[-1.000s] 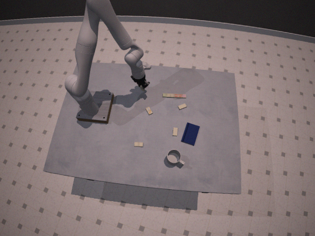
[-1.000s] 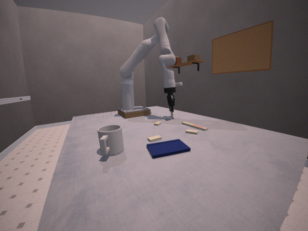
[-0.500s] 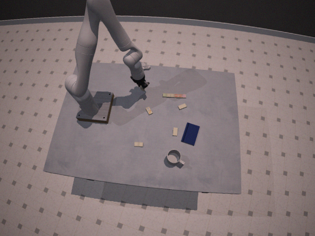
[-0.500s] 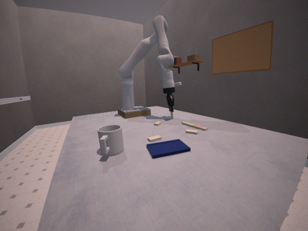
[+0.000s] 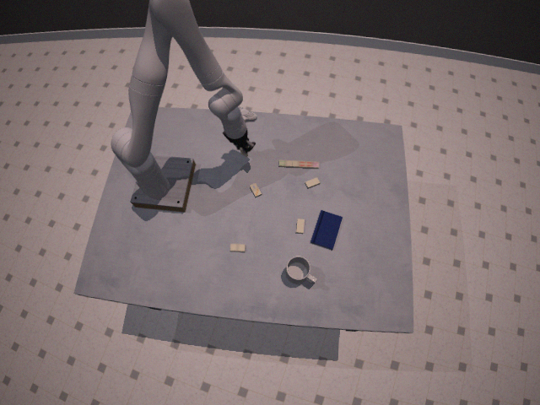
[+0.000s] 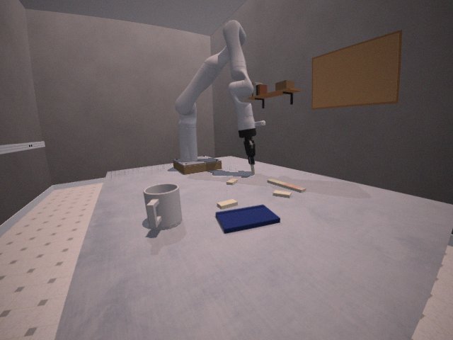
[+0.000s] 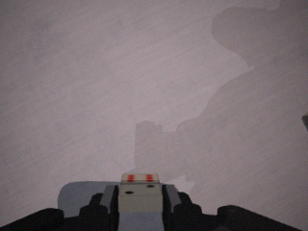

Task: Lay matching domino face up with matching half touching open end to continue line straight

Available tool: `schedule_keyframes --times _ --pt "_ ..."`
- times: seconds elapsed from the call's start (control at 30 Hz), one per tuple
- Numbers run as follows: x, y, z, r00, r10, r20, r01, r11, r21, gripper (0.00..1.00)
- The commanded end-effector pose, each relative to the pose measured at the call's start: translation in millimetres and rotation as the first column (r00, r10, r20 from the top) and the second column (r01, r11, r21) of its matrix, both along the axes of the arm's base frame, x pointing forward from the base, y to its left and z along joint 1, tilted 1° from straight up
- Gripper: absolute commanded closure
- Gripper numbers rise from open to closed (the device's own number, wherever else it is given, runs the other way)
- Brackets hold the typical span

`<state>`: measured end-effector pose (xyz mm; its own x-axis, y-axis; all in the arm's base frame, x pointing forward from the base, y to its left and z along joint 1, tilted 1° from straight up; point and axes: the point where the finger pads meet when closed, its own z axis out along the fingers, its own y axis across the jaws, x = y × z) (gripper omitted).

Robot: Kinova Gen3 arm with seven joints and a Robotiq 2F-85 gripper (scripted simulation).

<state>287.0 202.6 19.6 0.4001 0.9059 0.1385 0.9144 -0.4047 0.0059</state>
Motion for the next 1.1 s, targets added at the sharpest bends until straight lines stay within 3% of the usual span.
schedule_keyframes --times 0.0,1.07 --pt "0 0 0.3 1.0 0.0 0.004 0.0 1.0 0.007 0.67" --pt "-7 -16 -3.5 1.0 0.0 0.018 -0.001 0.999 0.037 0.67"
